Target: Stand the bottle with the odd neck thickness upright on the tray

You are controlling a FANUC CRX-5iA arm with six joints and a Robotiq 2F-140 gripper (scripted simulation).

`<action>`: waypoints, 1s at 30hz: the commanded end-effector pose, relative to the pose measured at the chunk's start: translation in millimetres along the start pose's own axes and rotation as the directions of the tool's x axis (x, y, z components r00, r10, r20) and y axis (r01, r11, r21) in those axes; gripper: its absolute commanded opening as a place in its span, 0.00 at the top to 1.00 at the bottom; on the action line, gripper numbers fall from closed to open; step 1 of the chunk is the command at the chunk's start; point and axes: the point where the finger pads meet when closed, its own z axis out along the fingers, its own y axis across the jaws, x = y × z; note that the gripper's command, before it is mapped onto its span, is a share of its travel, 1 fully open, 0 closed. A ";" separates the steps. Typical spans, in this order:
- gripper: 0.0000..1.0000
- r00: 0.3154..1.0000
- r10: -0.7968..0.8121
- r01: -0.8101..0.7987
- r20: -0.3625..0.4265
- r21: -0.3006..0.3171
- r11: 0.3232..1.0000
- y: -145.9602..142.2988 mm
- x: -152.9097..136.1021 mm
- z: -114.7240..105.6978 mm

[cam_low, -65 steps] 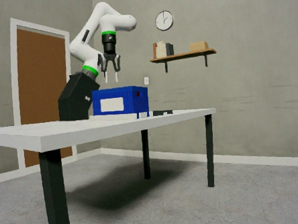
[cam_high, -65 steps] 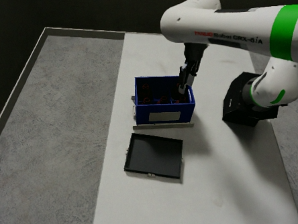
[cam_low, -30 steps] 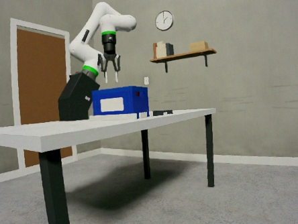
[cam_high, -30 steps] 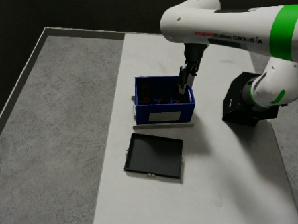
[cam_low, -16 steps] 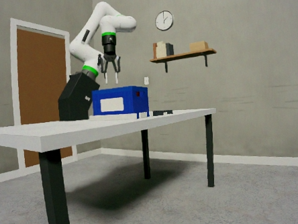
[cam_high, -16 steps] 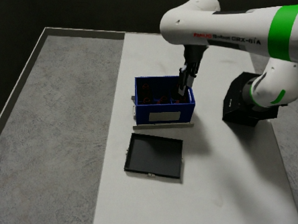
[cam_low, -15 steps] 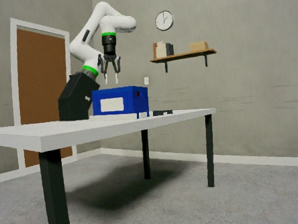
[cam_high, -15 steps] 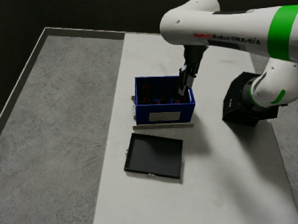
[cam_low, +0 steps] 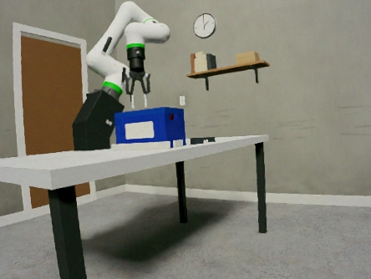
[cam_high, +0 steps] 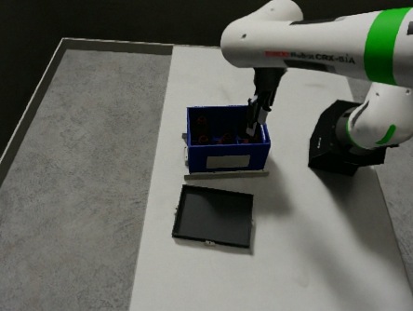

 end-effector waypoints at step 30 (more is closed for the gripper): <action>0.56 1.000 0.000 0.000 0.001 0.000 1.000 0.2 -0.6 18.0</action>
